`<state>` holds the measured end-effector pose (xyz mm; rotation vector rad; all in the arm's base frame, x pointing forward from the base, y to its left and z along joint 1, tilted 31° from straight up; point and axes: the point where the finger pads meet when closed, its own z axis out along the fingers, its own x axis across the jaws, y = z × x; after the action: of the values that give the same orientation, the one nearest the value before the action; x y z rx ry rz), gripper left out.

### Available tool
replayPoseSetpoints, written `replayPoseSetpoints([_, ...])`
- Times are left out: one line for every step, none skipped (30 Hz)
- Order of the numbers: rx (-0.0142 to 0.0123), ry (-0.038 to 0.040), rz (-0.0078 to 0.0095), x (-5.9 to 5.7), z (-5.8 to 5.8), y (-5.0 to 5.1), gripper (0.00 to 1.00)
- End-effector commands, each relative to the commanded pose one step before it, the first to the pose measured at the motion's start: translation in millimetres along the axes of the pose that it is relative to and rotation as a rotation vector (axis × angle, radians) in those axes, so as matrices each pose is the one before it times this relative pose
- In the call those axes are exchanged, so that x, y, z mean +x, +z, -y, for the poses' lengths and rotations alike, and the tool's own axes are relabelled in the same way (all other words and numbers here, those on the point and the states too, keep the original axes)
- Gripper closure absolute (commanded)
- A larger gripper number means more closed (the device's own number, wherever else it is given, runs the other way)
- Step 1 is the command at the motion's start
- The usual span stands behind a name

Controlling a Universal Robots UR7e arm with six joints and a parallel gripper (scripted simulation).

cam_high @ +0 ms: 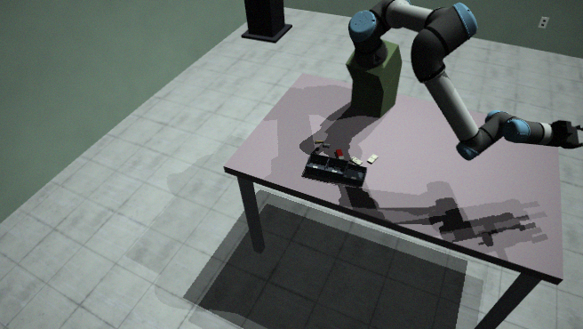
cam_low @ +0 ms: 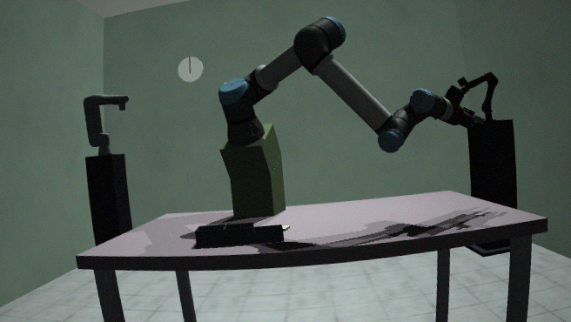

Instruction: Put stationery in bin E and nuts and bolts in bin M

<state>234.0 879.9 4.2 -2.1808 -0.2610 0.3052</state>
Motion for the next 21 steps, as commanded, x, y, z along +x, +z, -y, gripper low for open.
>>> replayPoseSetpoints([0.00139,-0.00178,0.00019,-0.57,1.4,-0.25,0.0])
replayPoseSetpoints([0.0,0.0,0.0,0.0,0.0,0.0,0.0])
replayPoseSetpoints([0.0,0.0,0.0,0.0,0.0,0.0,0.0])
replayPoseSetpoints([0.0,0.0,0.0,0.0,0.0,0.0,0.0])
replayPoseSetpoints([0.0,0.0,0.0,0.0,0.0,0.0,0.0])
replayPoseSetpoints([0.0,0.0,0.0,0.0,0.0,0.0,0.0])
replayPoseSetpoints([0.0,0.0,0.0,0.0,0.0,0.0,0.0])
replayPoseSetpoints([0.0,0.0,0.0,0.0,0.0,0.0,0.0])
replayPoseSetpoints([0.0,0.0,0.0,0.0,0.0,0.0,0.0])
replayPoseSetpoints([0.0,0.0,0.0,0.0,0.0,0.0,0.0])
replayPoseSetpoints([0.0,0.0,0.0,0.0,0.0,0.0,0.0])
replayPoseSetpoints([0.0,0.0,0.0,0.0,0.0,0.0,0.0])
replayPoseSetpoints([0.0,0.0,0.0,0.0,0.0,0.0,0.0])
replayPoseSetpoints([0.0,0.0,0.0,0.0,0.0,0.0,0.0])
replayPoseSetpoints([0.0,0.0,0.0,0.0,0.0,0.0,0.0])
replayPoseSetpoints([0.0,0.0,0.0,0.0,0.0,0.0,0.0])
replayPoseSetpoints([0.0,0.0,0.0,0.0,0.0,0.0,0.0])
replayPoseSetpoints([-0.00001,0.0,0.0,4.5,-6.73,2.0,0.69])
replayPoseSetpoints([-0.00001,0.0,-0.00001,4.49,-6.73,1.99,0.69])
replayPoseSetpoints([-0.00001,0.0,-0.00001,4.49,-6.73,1.99,0.69])
replayPoseSetpoints([-0.00001,0.0,-0.00001,4.49,-6.73,1.99,0.69])
